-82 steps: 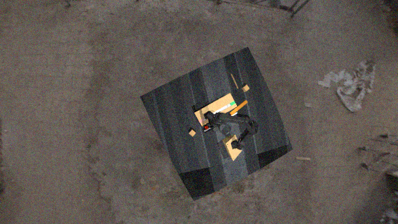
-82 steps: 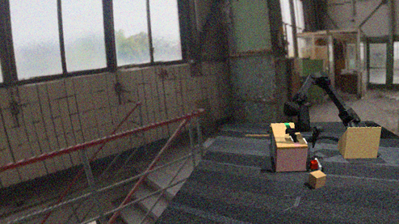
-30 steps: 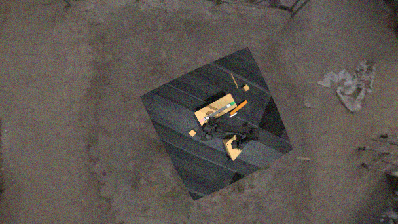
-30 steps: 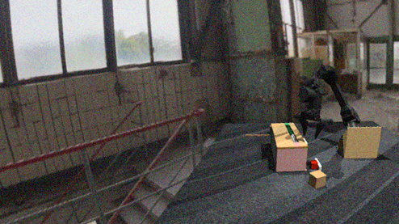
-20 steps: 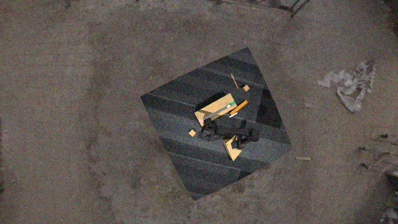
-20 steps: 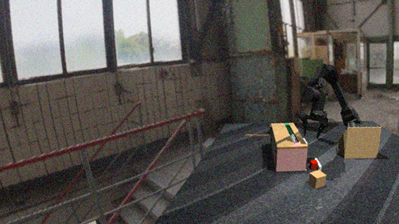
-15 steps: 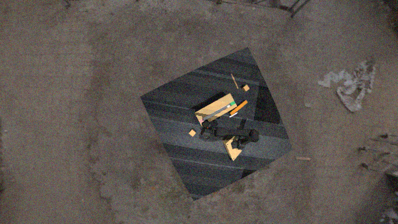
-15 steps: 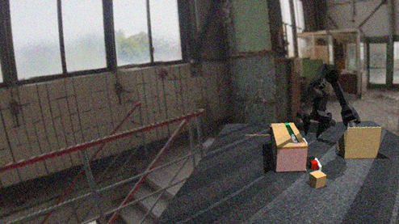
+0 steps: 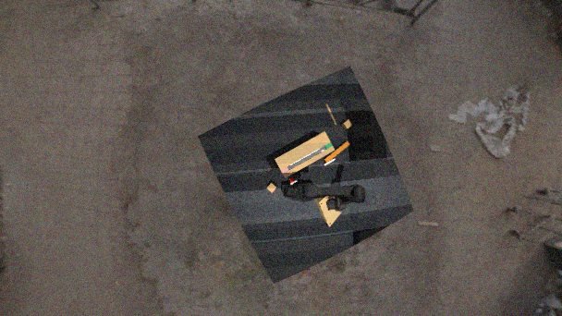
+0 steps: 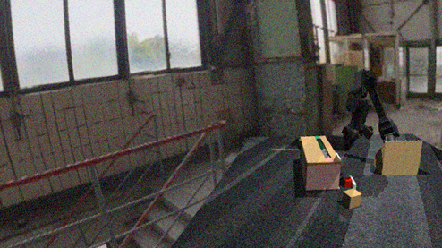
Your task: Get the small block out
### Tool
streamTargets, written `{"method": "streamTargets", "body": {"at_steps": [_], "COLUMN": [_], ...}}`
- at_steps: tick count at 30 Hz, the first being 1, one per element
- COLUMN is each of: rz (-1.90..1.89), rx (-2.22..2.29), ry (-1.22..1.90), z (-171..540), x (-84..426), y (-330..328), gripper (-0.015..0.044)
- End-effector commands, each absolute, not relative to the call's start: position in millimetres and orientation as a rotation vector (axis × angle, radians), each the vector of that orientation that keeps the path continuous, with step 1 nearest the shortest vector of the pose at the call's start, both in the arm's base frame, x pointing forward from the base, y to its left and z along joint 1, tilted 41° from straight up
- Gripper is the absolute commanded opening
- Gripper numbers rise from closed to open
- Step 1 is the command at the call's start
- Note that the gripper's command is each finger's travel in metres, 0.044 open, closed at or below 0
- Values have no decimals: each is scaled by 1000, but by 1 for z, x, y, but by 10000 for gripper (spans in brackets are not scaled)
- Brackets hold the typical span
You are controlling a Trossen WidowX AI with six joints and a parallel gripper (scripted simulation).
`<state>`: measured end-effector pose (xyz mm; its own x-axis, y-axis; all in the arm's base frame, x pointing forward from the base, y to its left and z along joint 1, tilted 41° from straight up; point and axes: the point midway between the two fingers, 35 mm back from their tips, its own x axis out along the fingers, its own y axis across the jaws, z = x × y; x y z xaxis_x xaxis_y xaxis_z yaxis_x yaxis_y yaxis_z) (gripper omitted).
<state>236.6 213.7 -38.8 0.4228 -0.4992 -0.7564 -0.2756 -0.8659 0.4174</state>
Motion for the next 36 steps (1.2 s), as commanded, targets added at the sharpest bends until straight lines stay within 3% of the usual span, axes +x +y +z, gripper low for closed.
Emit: {"method": "streamTargets", "body": {"at_steps": [1,14,21,36], "rz": [-1292,-1292,-1288,-1288], "rx": [2061,2061,2061,2060], "ry": [-268,-268,-271,-271], "z": [-39,-41,-108,-121], "x": [230,231,243,244], "y": [215,214,155,145], "gripper": [285,285,285,285]}}
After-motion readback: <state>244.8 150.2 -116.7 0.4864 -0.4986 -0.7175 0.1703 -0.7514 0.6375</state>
